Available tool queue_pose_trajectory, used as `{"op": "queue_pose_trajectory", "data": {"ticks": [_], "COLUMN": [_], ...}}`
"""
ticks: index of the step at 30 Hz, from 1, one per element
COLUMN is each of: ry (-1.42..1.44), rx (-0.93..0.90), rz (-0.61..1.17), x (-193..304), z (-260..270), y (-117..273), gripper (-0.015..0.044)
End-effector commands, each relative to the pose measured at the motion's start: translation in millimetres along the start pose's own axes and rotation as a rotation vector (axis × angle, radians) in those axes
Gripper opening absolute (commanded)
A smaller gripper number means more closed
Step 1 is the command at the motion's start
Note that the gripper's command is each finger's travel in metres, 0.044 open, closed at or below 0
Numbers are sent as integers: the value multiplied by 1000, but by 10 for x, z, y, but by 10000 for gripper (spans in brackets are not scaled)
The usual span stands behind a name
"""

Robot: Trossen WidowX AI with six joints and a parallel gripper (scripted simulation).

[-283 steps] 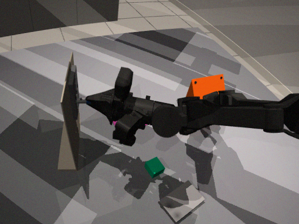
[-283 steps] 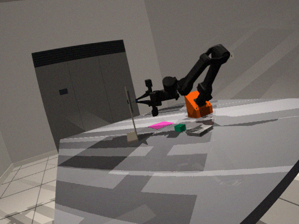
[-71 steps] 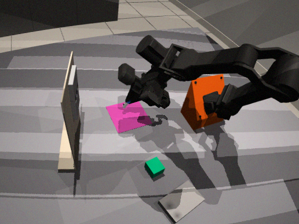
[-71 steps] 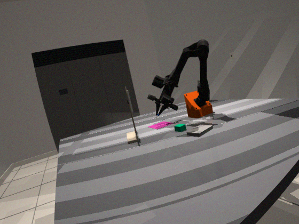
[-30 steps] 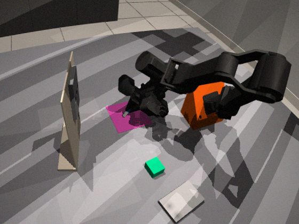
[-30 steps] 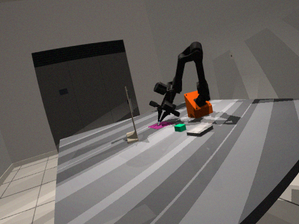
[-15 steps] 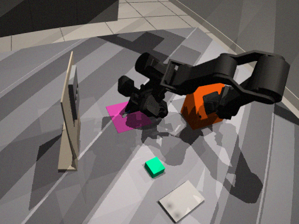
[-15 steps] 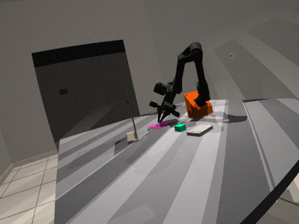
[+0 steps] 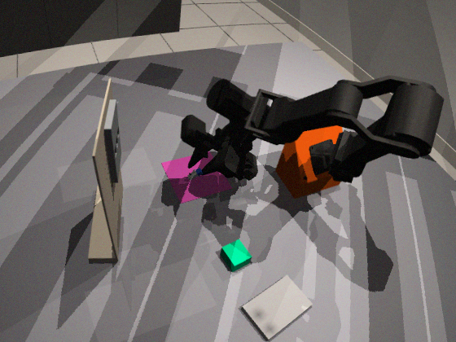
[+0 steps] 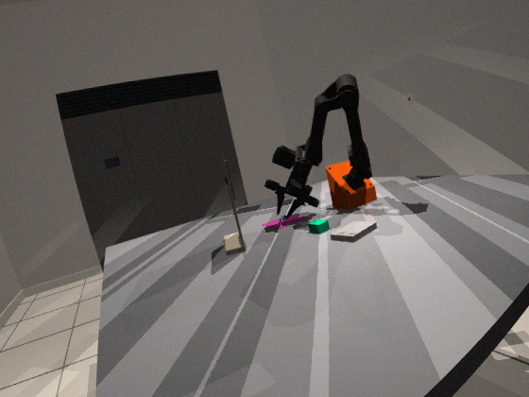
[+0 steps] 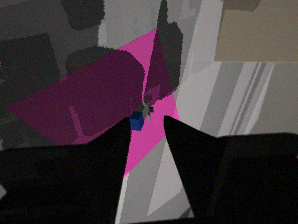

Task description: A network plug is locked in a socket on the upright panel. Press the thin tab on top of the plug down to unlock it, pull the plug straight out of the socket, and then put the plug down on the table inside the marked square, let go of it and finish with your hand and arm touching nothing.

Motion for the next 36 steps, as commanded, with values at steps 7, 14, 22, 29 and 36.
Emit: {"op": "queue_pose_trajectory", "data": {"ticks": [7, 14, 22, 29, 36], "ry": [7, 5, 3, 3, 3], "rx": [7, 7, 7, 7, 6], "rz": [0, 1, 1, 3, 5], "x": [7, 14, 19, 30, 41], "z": [-25, -23, -15, -64, -123], "y": [123, 203, 294, 338, 399], "gripper": [156, 156, 156, 156, 156]}}
Point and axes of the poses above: the point midway between the two fingers, 35 mm back from their tips, its own y axis back along the fingers, its own z axis across the jaws, x = y × z, the point moved 4 cm from there along y, back along the fingers, and after that the axes turned 1 degree about y, right-handed, at the moved point
